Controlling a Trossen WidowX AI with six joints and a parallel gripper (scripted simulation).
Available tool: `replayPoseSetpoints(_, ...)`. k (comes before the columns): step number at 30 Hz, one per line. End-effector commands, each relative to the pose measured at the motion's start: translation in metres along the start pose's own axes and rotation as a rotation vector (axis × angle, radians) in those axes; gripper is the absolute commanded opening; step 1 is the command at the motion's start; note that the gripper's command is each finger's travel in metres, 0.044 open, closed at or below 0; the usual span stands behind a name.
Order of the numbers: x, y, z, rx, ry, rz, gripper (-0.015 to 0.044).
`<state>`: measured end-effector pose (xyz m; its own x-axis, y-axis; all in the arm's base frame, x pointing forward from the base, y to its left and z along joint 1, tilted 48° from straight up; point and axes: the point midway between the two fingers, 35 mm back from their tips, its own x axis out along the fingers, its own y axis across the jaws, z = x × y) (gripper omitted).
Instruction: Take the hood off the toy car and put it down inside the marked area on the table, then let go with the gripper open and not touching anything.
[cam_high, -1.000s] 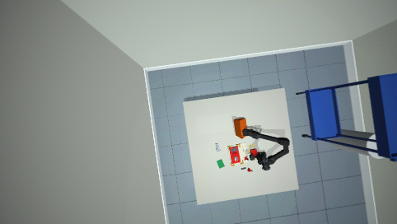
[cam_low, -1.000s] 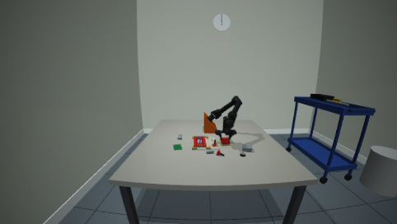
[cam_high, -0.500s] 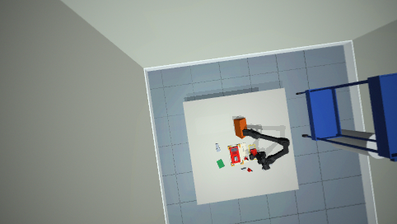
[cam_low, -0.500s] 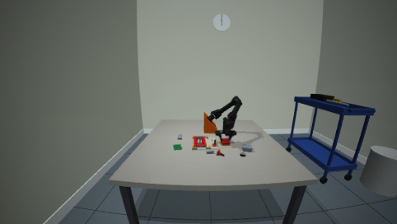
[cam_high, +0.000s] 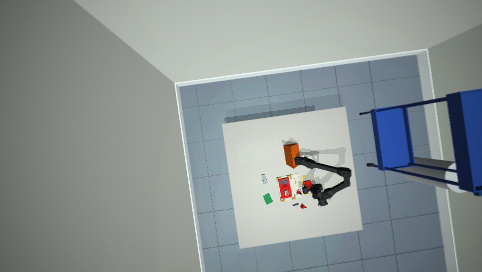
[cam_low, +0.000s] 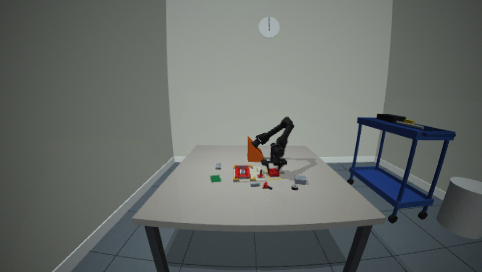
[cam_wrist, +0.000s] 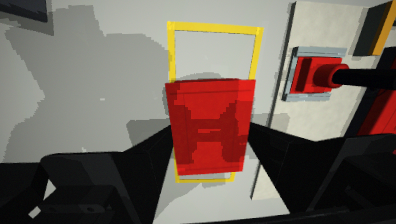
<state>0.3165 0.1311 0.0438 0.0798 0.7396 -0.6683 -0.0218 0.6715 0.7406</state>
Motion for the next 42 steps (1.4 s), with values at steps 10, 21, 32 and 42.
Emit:
replayPoseSetpoints(10, 0.0, 0.0, 0.0, 0.0, 0.0, 0.0, 0.0368)
replayPoseSetpoints(21, -0.061, -0.001, 0.002, 0.0, 0.009, -0.003, 0.044)
replayPoseSetpoints(32, -0.073, -0.001, 0.001, 0.0, 0.01, -0.001, 0.044)
replayPoseSetpoints(42, -0.073, -0.001, 0.001, 0.0, 0.01, -0.001, 0.044)
